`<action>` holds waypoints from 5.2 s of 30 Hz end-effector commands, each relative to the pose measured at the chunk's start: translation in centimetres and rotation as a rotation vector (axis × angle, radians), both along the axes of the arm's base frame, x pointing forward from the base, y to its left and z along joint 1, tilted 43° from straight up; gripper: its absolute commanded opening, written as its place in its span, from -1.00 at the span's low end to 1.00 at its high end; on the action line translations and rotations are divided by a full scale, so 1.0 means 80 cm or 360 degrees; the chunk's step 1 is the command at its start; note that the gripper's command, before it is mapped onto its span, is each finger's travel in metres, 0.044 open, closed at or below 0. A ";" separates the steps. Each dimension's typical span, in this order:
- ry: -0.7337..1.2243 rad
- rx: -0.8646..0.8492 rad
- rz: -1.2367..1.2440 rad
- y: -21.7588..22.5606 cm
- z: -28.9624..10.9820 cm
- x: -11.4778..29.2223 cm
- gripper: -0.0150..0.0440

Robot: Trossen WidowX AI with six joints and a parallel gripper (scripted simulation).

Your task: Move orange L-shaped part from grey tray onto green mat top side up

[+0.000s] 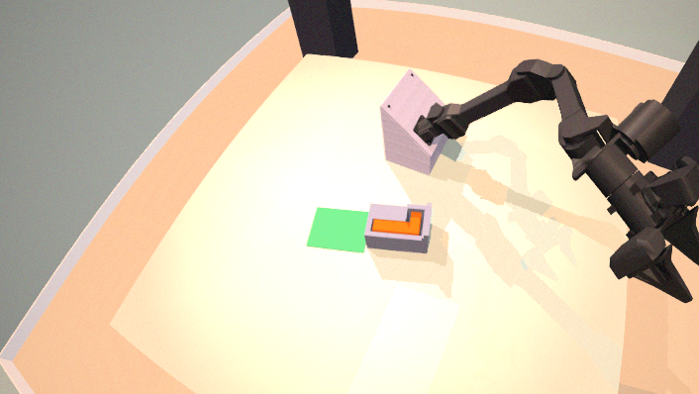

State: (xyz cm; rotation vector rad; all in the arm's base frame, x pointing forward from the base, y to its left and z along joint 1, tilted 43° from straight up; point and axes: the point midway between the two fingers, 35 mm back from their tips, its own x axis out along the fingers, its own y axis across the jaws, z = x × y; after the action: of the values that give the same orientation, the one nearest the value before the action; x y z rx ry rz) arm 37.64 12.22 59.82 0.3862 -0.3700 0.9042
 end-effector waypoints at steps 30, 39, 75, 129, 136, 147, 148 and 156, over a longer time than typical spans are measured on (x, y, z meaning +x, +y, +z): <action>0.2322 -0.1109 0.0464 -0.127 -0.601 -0.166 0.12; 0.2321 -0.1110 0.0460 -0.080 -0.653 -0.161 0.12; 0.2318 -0.1104 0.0467 -0.033 -0.701 -0.160 0.12; 0.2315 -0.1095 0.0441 -0.125 -0.604 -0.162 0.12; 0.2790 -0.0718 0.0277 -0.140 -0.615 -0.151 0.46; 0.4022 0.0777 -0.0366 -0.192 -0.657 -0.126 0.46; 0.4064 0.0855 -0.0400 -0.194 -0.659 -0.125 0.46; 0.4078 0.0881 -0.0411 -0.192 -0.663 -0.125 0.46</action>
State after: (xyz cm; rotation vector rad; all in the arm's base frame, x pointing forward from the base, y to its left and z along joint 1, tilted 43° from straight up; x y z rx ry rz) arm 27.57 -3.14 7.10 1.5387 1.6922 -0.4354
